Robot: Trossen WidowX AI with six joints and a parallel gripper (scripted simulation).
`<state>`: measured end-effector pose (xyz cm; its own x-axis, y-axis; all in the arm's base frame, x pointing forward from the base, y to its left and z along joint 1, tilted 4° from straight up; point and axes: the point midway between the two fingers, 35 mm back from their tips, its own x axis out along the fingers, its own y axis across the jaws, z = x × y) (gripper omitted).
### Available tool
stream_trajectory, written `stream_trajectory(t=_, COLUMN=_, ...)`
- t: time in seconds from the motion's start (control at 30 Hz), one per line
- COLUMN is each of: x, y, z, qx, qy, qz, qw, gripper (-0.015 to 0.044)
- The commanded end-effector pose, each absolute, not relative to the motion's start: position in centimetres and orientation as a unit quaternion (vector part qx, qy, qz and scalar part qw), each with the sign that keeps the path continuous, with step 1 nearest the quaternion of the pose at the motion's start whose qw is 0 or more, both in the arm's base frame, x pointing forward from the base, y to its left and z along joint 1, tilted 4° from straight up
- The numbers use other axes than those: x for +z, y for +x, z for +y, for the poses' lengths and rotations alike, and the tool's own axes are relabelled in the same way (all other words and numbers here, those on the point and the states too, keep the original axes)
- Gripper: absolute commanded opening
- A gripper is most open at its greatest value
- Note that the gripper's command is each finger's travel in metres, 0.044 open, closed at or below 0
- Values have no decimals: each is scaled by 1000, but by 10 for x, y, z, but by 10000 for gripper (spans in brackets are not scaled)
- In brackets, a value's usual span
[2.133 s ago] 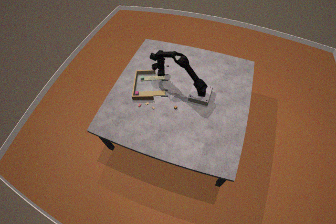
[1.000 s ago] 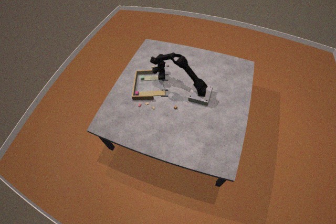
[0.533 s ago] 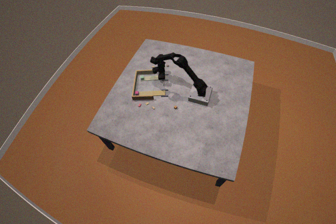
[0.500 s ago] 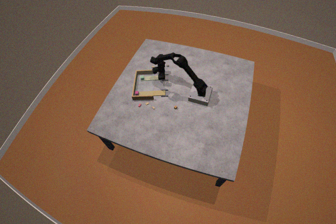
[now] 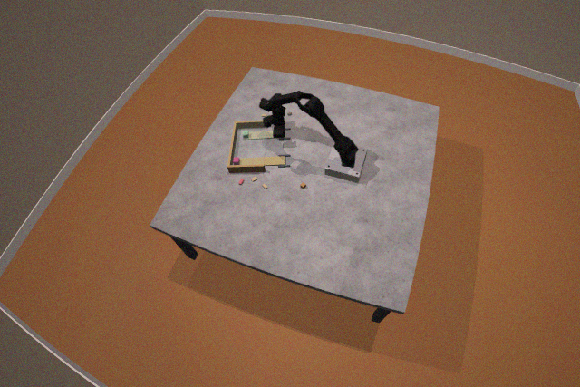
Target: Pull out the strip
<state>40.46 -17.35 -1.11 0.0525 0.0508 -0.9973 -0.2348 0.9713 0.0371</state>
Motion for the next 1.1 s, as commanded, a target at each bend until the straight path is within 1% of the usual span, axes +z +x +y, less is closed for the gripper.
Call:
stream_trajectory(t=0.0, x=-12, y=405, z=-174, qx=96, qy=-67, qz=682, qw=722, gripper=0)
stream_trajectory(t=1.07, x=-15, y=406, z=-174, qx=96, qy=-67, qz=682, qw=722, gripper=0)
